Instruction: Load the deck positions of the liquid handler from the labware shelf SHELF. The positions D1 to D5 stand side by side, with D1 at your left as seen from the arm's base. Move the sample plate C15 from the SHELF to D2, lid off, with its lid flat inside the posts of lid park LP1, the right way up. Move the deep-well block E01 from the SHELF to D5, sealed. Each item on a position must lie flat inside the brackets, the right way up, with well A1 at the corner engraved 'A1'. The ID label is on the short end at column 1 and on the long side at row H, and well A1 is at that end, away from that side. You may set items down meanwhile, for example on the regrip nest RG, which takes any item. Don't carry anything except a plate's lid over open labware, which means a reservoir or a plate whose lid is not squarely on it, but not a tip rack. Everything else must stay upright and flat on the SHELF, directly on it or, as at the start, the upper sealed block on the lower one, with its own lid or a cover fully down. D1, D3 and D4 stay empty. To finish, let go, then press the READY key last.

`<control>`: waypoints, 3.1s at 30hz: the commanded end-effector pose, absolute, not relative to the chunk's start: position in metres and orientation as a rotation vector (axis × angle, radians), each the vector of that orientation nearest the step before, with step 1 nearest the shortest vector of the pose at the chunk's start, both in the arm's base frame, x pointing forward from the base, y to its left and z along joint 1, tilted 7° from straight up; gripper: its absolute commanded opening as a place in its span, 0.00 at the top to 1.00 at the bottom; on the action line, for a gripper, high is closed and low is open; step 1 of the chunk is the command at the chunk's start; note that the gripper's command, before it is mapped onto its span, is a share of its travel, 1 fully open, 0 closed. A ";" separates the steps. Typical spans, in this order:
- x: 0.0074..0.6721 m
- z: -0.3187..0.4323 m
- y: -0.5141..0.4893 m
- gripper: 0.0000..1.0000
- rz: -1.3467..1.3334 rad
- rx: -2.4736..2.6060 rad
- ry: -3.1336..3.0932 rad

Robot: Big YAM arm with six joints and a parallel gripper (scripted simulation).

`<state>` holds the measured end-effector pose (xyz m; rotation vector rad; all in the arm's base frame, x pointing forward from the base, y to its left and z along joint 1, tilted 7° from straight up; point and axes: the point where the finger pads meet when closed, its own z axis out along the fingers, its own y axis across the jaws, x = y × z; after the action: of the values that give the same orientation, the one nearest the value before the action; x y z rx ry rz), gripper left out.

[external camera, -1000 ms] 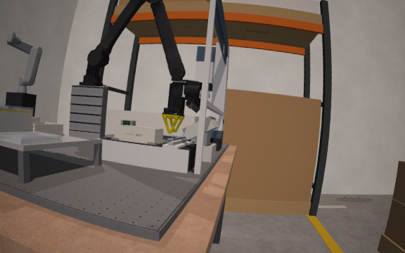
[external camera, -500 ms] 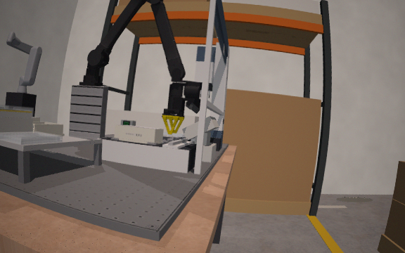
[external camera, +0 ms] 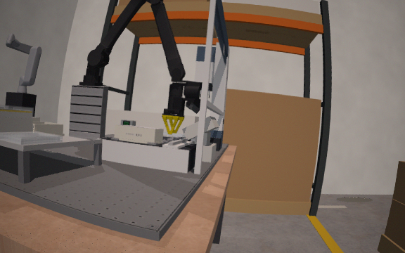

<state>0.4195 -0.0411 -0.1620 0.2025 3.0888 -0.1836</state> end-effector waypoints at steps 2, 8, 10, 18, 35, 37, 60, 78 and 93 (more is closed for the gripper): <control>0.429 -0.168 -0.049 1.00 -0.181 0.208 3.071; 0.427 -0.169 -0.049 1.00 -0.181 0.208 3.074; 0.427 -0.169 -0.049 1.00 -0.181 0.208 3.075; 0.423 -0.170 -0.049 1.00 -0.182 0.208 3.081; 0.420 -0.170 -0.049 1.00 -0.182 0.208 3.084; 0.421 -0.170 -0.049 1.00 -0.182 0.208 3.083; 0.417 -0.171 -0.049 1.00 -0.182 0.207 3.087; 0.415 -0.171 -0.049 1.00 -0.182 0.207 3.090; 0.414 -0.171 -0.049 1.00 -0.182 0.207 3.091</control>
<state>0.4195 -0.0411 -0.1621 0.2012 3.0822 -0.1831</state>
